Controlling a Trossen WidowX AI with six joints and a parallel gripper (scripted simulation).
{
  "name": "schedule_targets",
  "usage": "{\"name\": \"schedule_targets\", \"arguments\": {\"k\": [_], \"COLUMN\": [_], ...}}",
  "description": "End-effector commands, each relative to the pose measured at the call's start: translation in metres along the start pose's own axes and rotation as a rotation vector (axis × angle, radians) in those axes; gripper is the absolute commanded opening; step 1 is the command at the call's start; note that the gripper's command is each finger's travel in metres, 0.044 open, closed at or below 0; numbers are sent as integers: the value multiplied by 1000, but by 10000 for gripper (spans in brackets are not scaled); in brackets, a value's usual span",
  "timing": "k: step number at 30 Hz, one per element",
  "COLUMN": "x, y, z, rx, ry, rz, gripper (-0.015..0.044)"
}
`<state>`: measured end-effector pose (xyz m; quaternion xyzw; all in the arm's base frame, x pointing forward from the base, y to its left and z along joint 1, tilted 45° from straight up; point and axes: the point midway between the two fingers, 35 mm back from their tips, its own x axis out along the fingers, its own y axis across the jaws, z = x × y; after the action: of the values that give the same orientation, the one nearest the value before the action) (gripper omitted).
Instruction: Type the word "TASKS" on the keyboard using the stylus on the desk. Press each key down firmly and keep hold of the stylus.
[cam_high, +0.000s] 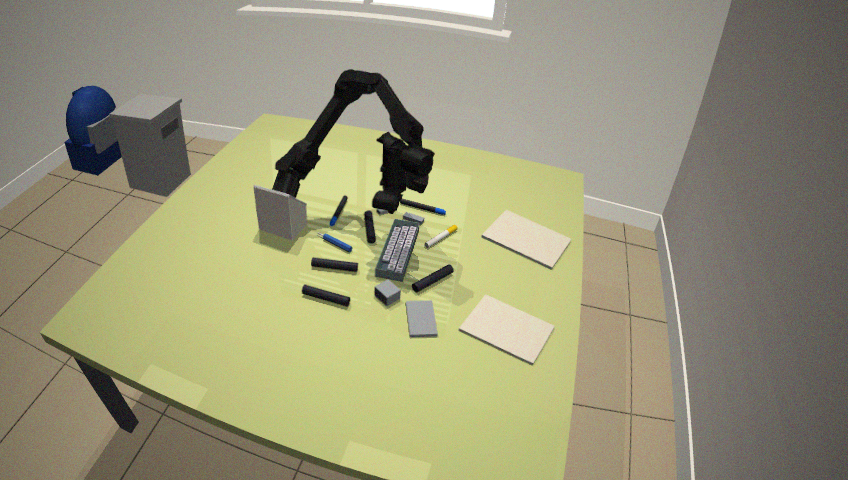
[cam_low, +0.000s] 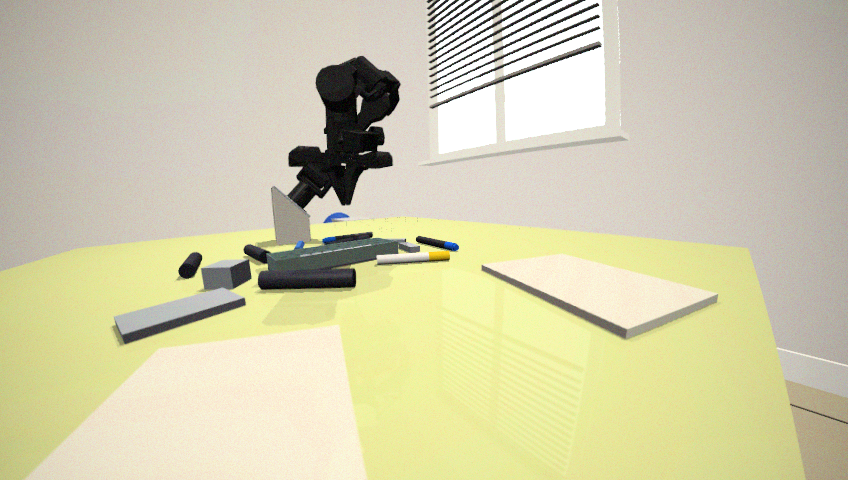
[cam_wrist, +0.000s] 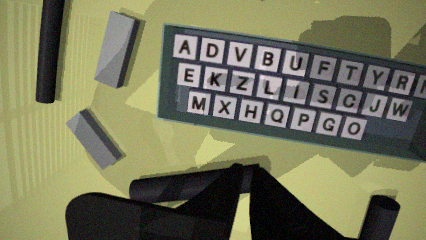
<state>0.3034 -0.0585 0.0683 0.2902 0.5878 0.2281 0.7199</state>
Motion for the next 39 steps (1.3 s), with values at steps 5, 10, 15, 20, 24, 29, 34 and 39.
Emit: {"name": "schedule_targets", "arguments": {"k": [5,10,15,20,24,29,34,39], "x": [0,0,18,32,34,34,38,42], "y": [0,0,-32,-57,-58,-57,-57,-57], "z": [0,0,-43,-113,-133,-134,-134,-136], "rx": [0,0,144,324,365,365,365,365], "ry": [0,0,176,454,532,532,532,532], "rz": [0,0,4,66,95,95,95,96], "gripper": [0,53,150,150,150,150,150,150]}}
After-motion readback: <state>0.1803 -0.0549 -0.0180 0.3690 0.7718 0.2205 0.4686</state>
